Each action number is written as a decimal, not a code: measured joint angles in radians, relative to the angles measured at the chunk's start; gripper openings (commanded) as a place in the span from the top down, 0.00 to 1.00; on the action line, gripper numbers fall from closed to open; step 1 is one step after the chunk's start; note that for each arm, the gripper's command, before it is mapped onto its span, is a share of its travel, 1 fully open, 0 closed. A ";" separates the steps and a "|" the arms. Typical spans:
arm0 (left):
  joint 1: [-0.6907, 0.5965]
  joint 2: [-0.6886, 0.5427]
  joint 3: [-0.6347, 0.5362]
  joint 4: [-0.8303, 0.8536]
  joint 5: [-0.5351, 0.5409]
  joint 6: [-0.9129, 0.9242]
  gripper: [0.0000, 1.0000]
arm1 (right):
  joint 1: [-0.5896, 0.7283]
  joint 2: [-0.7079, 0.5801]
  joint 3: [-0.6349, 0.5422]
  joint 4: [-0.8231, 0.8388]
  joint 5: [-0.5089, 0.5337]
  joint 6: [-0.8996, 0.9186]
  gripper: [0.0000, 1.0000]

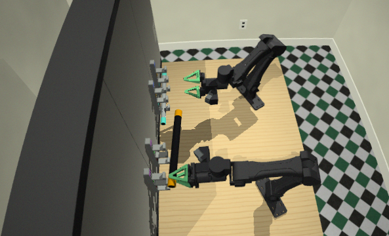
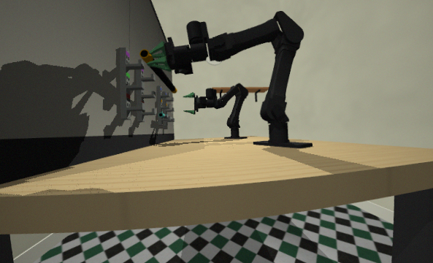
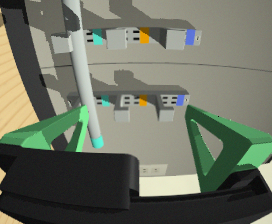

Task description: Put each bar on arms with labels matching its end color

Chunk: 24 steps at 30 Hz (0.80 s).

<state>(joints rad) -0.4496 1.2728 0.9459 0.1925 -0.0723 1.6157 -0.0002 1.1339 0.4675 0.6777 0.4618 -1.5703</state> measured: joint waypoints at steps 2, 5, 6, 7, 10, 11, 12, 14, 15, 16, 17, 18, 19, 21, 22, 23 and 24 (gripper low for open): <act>-0.010 0.000 -0.004 0.008 -0.014 0.000 1.00 | 0.000 0.000 0.000 0.000 0.000 0.000 0.00; -0.031 0.000 -0.010 0.021 -0.035 0.000 1.00 | 0.000 0.000 0.000 0.000 0.000 0.000 0.00; -0.039 0.000 -0.012 0.025 -0.041 0.000 1.00 | 0.000 0.000 0.000 0.000 0.000 0.000 0.00; -0.047 0.000 -0.014 0.029 -0.048 0.000 1.00 | 0.000 0.000 0.000 0.000 0.000 0.000 0.00; -0.069 0.000 -0.020 0.040 -0.068 0.000 1.00 | 0.000 0.000 0.000 0.000 0.000 0.000 0.00; -0.076 0.000 -0.023 0.043 -0.074 0.000 1.00 | 0.000 0.000 0.000 0.000 0.000 0.000 0.00; -0.084 0.000 -0.024 0.047 -0.081 0.000 1.00 | 0.000 0.000 0.000 0.000 0.000 0.000 0.00; -0.097 0.002 -0.027 0.054 -0.093 0.000 1.00 | 0.000 0.000 0.000 0.000 0.000 0.000 0.00; -0.101 0.005 -0.028 0.056 -0.097 0.000 1.00 | 0.000 0.000 0.000 0.000 0.000 0.000 0.00; -0.105 0.007 -0.029 0.060 -0.101 0.000 1.00 | 0.000 0.000 0.000 0.000 0.000 0.000 0.00; -0.108 0.009 -0.032 0.064 -0.108 0.000 1.00 | 0.000 0.000 0.000 0.000 0.000 0.000 0.00; -0.113 0.011 -0.034 0.069 -0.114 -0.001 1.00 | 0.000 0.000 0.000 0.000 0.000 0.000 0.00; -0.118 0.013 -0.038 0.074 -0.122 -0.001 1.00 | 0.000 0.000 0.000 0.000 0.000 0.000 0.00; -0.131 0.019 -0.046 0.085 -0.135 -0.001 1.00 | 0.000 0.000 0.000 0.000 0.000 0.000 0.00; -0.138 0.021 -0.051 0.090 -0.141 -0.001 1.00 | 0.000 0.000 0.000 0.000 0.000 0.000 0.00; -0.145 0.024 -0.055 0.095 -0.147 -0.001 1.00 | 0.000 0.000 0.000 0.000 0.000 0.000 0.00; -0.153 0.027 -0.060 0.100 -0.153 -0.001 1.00 | 0.000 0.000 0.000 0.000 0.000 0.000 0.00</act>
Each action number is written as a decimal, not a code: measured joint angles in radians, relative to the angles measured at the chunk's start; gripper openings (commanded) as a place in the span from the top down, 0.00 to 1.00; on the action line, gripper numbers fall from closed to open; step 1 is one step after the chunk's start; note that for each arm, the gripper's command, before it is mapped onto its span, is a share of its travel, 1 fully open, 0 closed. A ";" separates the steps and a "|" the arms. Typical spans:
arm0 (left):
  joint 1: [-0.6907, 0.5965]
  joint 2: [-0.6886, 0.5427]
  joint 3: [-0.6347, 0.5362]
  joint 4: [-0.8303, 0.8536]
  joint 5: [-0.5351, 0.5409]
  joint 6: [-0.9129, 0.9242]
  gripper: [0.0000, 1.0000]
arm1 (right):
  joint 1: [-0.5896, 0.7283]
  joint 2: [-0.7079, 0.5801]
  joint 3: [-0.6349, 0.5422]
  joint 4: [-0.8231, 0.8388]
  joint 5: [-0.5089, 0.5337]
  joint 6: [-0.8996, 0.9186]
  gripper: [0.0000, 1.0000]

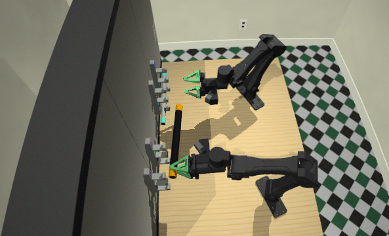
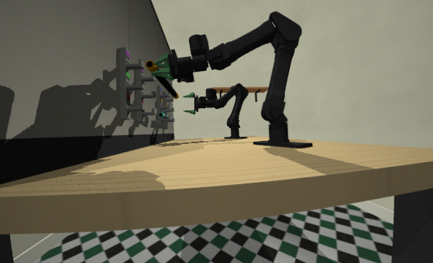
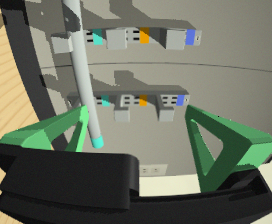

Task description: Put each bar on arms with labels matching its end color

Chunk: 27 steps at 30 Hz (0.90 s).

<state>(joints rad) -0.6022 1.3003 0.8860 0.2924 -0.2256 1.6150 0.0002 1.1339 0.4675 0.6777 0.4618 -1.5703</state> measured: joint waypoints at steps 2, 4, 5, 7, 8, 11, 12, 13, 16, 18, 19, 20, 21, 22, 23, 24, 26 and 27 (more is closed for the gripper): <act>-0.014 0.006 -0.009 0.011 -0.013 0.000 1.00 | 0.000 0.000 0.000 0.000 0.000 0.000 0.00; -0.028 0.013 -0.018 0.022 -0.026 0.000 1.00 | 0.000 0.000 0.000 0.000 0.000 0.000 0.00; -0.035 0.016 -0.022 0.027 -0.032 0.000 1.00 | 0.000 0.000 0.000 0.000 0.000 0.000 0.00; -0.047 0.022 -0.029 0.038 -0.043 0.000 1.00 | 0.000 0.000 0.000 0.000 0.000 0.000 0.00; -0.051 0.025 -0.031 0.041 -0.047 0.000 1.00 | 0.000 0.000 0.000 0.000 0.000 0.000 0.00; -0.062 0.031 -0.035 0.051 -0.063 0.000 1.00 | 0.000 0.000 0.000 0.000 0.000 0.000 0.00; -0.067 0.032 -0.034 0.055 -0.070 0.000 1.00 | 0.000 0.000 0.000 0.000 0.000 0.000 0.00; -0.073 0.034 -0.034 0.059 -0.077 0.000 1.00 | 0.000 0.000 0.000 0.000 0.000 0.000 0.00; -0.093 0.042 -0.034 0.072 -0.095 -0.001 1.00 | 0.000 0.000 0.000 0.000 0.000 0.000 0.00; -0.107 0.048 -0.034 0.079 -0.106 -0.001 1.00 | 0.000 0.000 0.000 0.000 0.000 0.000 0.00; -0.114 0.051 -0.034 0.082 -0.113 -0.002 1.00 | 0.000 0.000 0.000 0.000 0.000 0.000 0.00; -0.121 0.055 -0.034 0.085 -0.119 -0.002 1.00 | 0.000 0.000 0.000 0.000 0.000 0.000 0.00; -0.127 0.059 -0.034 0.088 -0.125 -0.002 1.00 | 0.000 0.000 0.000 0.000 0.000 0.000 0.00; -0.134 0.063 -0.034 0.090 -0.131 -0.002 1.00 | 0.000 0.000 0.000 0.000 0.000 0.000 0.00; -0.140 0.066 -0.034 0.093 -0.137 -0.002 1.00 | 0.000 0.000 0.000 0.000 0.000 0.000 0.00; -0.145 0.070 -0.034 0.095 -0.142 -0.002 1.00 | 0.000 0.000 0.000 0.000 0.000 0.000 0.00; -0.152 0.074 -0.035 0.097 -0.149 -0.002 1.00 | 0.000 0.000 0.000 0.000 0.000 0.000 0.00; -0.155 0.076 -0.034 0.099 -0.154 -0.002 1.00 | 0.000 0.000 0.000 0.000 0.000 0.000 0.00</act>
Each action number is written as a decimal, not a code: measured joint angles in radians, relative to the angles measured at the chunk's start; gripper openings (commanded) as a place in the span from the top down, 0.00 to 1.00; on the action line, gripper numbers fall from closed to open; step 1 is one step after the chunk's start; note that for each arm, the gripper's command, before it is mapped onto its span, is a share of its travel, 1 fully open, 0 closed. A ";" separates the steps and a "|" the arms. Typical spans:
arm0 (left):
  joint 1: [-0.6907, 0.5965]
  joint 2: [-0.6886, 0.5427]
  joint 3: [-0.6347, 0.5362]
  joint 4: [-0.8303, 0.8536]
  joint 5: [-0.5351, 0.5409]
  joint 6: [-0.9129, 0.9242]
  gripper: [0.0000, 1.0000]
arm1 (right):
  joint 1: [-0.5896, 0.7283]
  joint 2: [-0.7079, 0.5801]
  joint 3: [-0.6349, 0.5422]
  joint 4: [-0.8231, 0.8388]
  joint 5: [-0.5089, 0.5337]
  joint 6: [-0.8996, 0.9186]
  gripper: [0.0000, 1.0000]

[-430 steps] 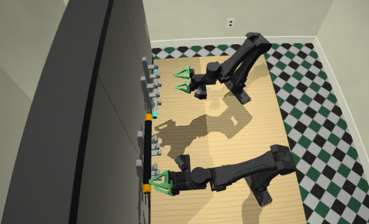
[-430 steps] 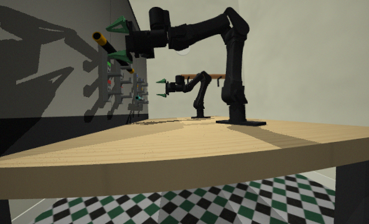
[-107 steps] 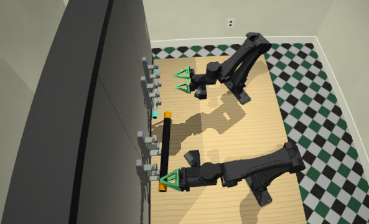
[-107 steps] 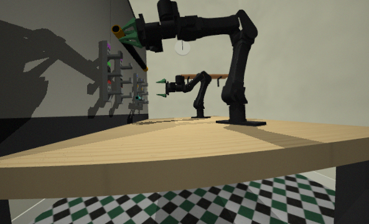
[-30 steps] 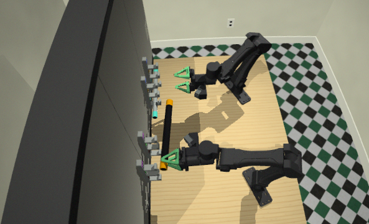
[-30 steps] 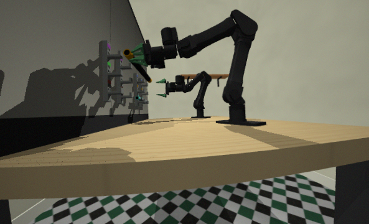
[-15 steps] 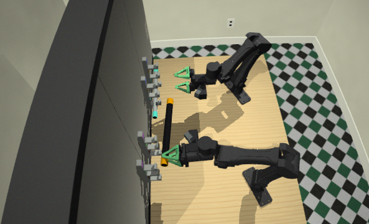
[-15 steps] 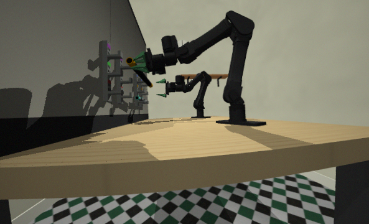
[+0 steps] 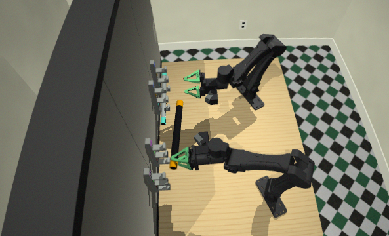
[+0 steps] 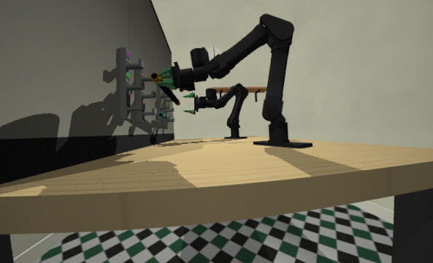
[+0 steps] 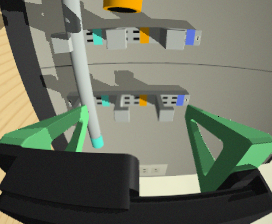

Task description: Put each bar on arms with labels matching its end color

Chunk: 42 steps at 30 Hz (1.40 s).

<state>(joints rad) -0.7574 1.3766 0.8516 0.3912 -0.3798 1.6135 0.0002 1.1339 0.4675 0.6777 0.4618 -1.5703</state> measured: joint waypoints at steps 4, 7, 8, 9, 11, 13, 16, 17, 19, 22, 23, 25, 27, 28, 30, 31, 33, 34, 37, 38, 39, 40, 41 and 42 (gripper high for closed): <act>-0.019 0.011 0.000 0.014 -0.024 0.000 1.00 | 0.000 0.000 0.000 0.000 0.000 0.000 0.00; -0.039 0.024 0.000 0.026 -0.041 -0.001 1.00 | 0.000 0.000 0.000 0.000 0.000 0.000 0.00; -0.045 0.029 0.000 0.029 -0.047 -0.001 1.00 | 0.000 0.000 0.000 0.000 0.000 0.000 0.00; -0.051 0.034 0.000 0.033 -0.052 -0.001 1.00 | 0.000 0.000 0.000 0.000 0.000 0.000 0.00; -0.064 0.043 0.000 0.040 -0.063 -0.001 1.00 | 0.000 0.000 0.000 0.000 0.000 0.000 0.00; -0.075 0.052 0.000 0.047 -0.074 -0.001 1.00 | 0.000 0.000 0.000 0.000 0.000 0.000 0.00; -0.087 0.062 0.000 0.053 -0.085 -0.001 1.00 | 0.000 0.000 0.000 0.000 0.000 0.000 0.00; -0.090 0.064 0.000 0.056 -0.090 -0.001 1.00 | 0.000 0.000 0.000 0.000 0.000 0.000 0.00; -0.097 0.070 0.000 0.064 -0.101 -0.002 1.00 | 0.000 0.000 0.000 0.000 0.000 0.000 0.00; -0.113 0.083 0.000 0.077 -0.118 -0.002 1.00 | 0.000 0.000 0.000 0.000 0.000 0.000 0.00; -0.119 0.088 0.000 0.080 -0.123 -0.002 1.00 | 0.000 0.000 0.000 0.000 0.000 0.000 0.00; -0.131 0.098 0.000 0.088 -0.133 -0.002 1.00 | 0.000 0.000 0.000 0.000 0.000 0.000 0.00; -0.142 0.109 0.000 0.095 -0.143 -0.002 1.00 | 0.000 0.000 0.000 0.000 0.000 0.000 0.00; -0.148 0.114 0.000 0.098 -0.148 -0.002 1.00 | 0.000 0.000 0.000 0.000 0.000 0.000 0.00; -0.158 0.124 0.000 0.105 -0.158 -0.002 1.00 | 0.000 0.000 0.000 0.000 0.000 0.000 0.00; -0.163 0.129 0.000 0.107 -0.162 -0.003 1.00 | 0.000 0.000 0.000 0.000 0.000 0.000 0.00; -0.169 0.135 0.000 0.109 -0.167 -0.003 1.00 | 0.000 0.000 0.000 0.000 0.000 0.000 0.00; -0.169 0.136 0.000 0.110 -0.168 -0.003 1.00 | 0.000 0.000 0.000 0.000 0.000 0.000 0.00; -0.169 0.137 0.000 0.113 -0.175 -0.003 1.00 | 0.000 0.000 0.000 0.000 0.000 0.000 0.00; -0.169 0.137 0.000 0.114 -0.176 -0.003 1.00 | 0.000 0.000 0.000 0.000 0.000 0.000 0.00; -0.169 0.137 0.000 0.115 -0.177 -0.003 1.00 | 0.000 0.000 0.000 0.000 0.000 0.000 0.00; -0.169 0.137 0.000 0.116 -0.178 -0.003 1.00 | 0.000 0.000 0.000 0.000 0.000 0.000 0.00; -0.169 0.137 0.000 0.116 -0.179 -0.003 1.00 | 0.000 0.000 0.000 0.000 0.000 0.000 0.00; -0.169 0.137 0.000 0.116 -0.179 -0.003 1.00 | 0.000 0.000 0.000 0.000 0.000 0.000 0.00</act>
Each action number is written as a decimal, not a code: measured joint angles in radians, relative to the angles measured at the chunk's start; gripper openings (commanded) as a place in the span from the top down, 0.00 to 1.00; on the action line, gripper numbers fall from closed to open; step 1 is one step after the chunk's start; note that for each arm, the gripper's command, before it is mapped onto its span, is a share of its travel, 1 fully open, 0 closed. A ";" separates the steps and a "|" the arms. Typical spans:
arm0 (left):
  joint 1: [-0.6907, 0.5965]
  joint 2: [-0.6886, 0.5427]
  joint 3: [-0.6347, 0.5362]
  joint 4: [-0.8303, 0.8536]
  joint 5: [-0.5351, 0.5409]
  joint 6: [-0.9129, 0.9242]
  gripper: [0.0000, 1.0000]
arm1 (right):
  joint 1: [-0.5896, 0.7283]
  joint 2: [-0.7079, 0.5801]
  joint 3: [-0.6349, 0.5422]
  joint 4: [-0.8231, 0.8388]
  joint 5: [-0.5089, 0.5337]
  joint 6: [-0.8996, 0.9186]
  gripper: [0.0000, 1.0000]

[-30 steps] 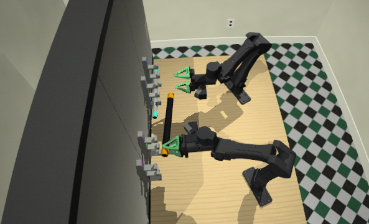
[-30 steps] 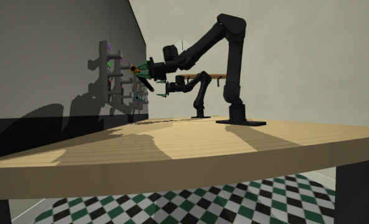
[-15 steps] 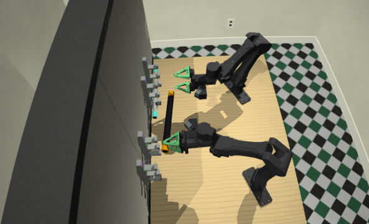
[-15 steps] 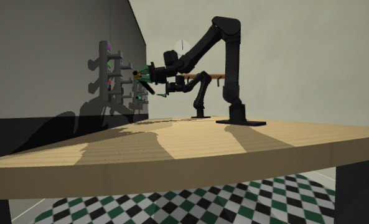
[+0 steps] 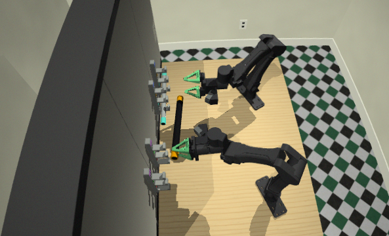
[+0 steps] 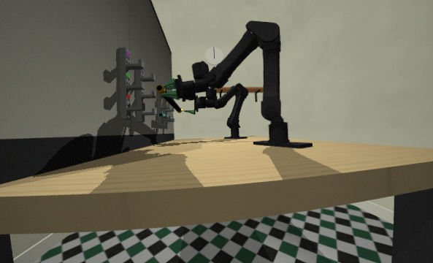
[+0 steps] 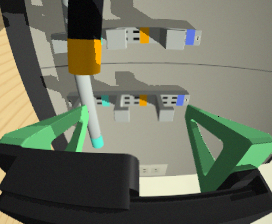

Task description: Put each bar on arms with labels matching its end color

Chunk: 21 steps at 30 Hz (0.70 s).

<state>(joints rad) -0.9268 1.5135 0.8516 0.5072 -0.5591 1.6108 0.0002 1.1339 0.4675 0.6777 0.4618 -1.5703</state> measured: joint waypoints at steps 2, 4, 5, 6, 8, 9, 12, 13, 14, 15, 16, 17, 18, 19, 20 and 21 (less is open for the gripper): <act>0.000 0.000 0.000 0.000 -0.001 0.000 1.00 | 0.000 0.000 0.000 0.000 0.000 0.000 0.00; 0.000 0.000 0.000 0.000 -0.001 0.000 1.00 | 0.000 0.000 0.000 0.000 0.000 0.000 0.00; 0.000 0.000 0.000 0.000 -0.001 0.000 1.00 | 0.000 0.000 0.000 0.000 0.000 0.000 0.00; 0.000 0.002 0.000 0.001 -0.001 0.000 1.00 | 0.000 0.000 0.000 0.000 0.000 0.000 0.00; 0.000 0.005 0.000 0.001 -0.001 0.000 1.00 | 0.000 0.000 0.000 0.000 0.000 0.000 0.00; 0.000 0.007 0.000 0.001 -0.001 0.000 1.00 | 0.000 0.000 0.000 0.000 0.000 0.000 0.00; 0.000 0.012 0.003 -0.001 -0.002 0.000 1.00 | 0.000 0.000 0.000 0.000 0.000 0.000 0.00; 0.000 0.014 0.007 -0.002 -0.002 0.000 1.00 | 0.000 0.000 0.000 0.000 0.000 0.000 0.00; 0.000 0.015 0.011 -0.002 -0.002 0.000 1.00 | 0.000 0.000 0.000 0.000 0.000 0.000 0.00; 0.000 0.016 0.016 -0.002 -0.002 0.000 1.00 | 0.000 0.000 0.000 0.000 0.000 0.000 0.00; 0.000 0.016 0.020 -0.002 -0.002 0.000 1.00 | 0.000 0.000 0.000 0.000 0.000 0.000 0.00; 0.000 0.017 0.025 -0.002 -0.002 0.000 1.00 | 0.000 0.000 0.000 0.000 0.000 0.000 0.00; 0.000 0.018 0.029 -0.002 -0.002 0.000 1.00 | 0.000 0.000 0.000 0.000 0.000 0.000 0.00; 0.000 0.019 0.034 -0.002 -0.002 0.000 1.00 | 0.000 0.000 0.000 0.000 0.000 0.000 0.00; 0.000 0.020 0.037 -0.002 -0.002 0.000 1.00 | 0.000 0.000 0.000 0.000 0.000 0.000 0.00; 0.000 0.022 0.041 -0.002 -0.002 0.000 1.00 | 0.000 0.000 0.000 0.000 0.000 0.000 0.00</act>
<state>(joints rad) -0.9268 1.5352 0.8928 0.5056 -0.5610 1.6108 -0.0002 1.1339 0.4675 0.6777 0.4618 -1.5703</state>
